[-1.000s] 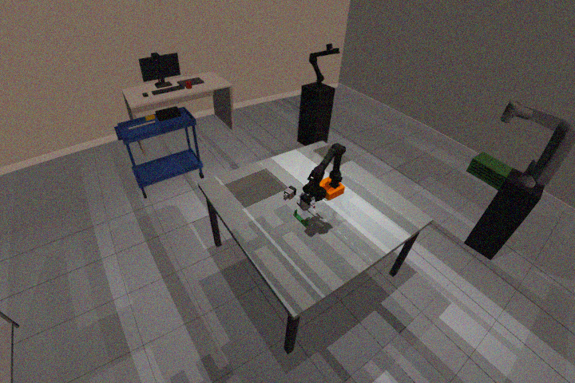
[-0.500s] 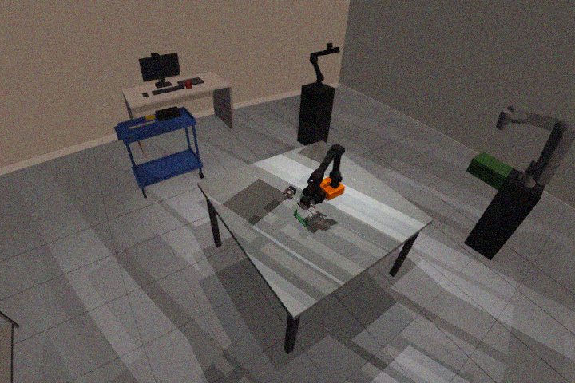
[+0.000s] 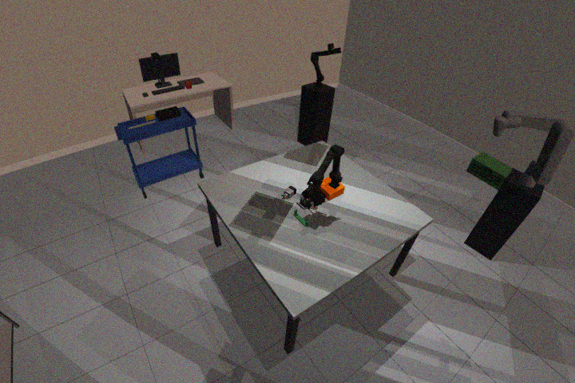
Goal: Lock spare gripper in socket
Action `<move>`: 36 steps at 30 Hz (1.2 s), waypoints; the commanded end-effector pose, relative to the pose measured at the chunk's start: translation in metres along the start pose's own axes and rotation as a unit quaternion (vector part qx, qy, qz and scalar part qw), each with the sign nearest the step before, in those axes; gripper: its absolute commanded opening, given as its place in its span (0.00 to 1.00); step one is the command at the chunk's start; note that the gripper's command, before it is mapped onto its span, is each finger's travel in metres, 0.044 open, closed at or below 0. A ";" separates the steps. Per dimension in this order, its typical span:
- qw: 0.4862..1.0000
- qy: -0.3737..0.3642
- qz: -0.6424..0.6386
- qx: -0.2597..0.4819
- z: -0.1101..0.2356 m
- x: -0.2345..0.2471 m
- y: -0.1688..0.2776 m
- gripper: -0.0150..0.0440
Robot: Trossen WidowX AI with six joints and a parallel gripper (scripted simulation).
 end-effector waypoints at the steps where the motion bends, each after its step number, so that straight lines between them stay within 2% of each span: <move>1: 1.000 0.000 -0.003 -0.003 -0.001 0.000 -0.001 0.54; 7: 1.000 0.000 -0.003 -0.003 -0.001 0.000 -0.001 0.27; 8: 1.000 0.000 -0.003 -0.003 -0.001 0.000 -0.001 0.26; 17: 1.000 0.000 -0.003 -0.004 0.000 0.000 -0.001 0.25; 27: 0.998 0.004 -0.004 -0.061 0.007 -0.001 -0.002 0.25; 36: 0.998 0.005 -0.003 -0.067 0.008 -0.001 -0.006 0.25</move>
Point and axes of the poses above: the point midway between the two fingers, 35 mm back from their tips, its own z axis back along the fingers, its own x axis across the jaws, y = z × x, the point moved 4 cm from there along z, back along the fingers, and after that the axes turned 5 degrees about z, right-handed, at the moved point
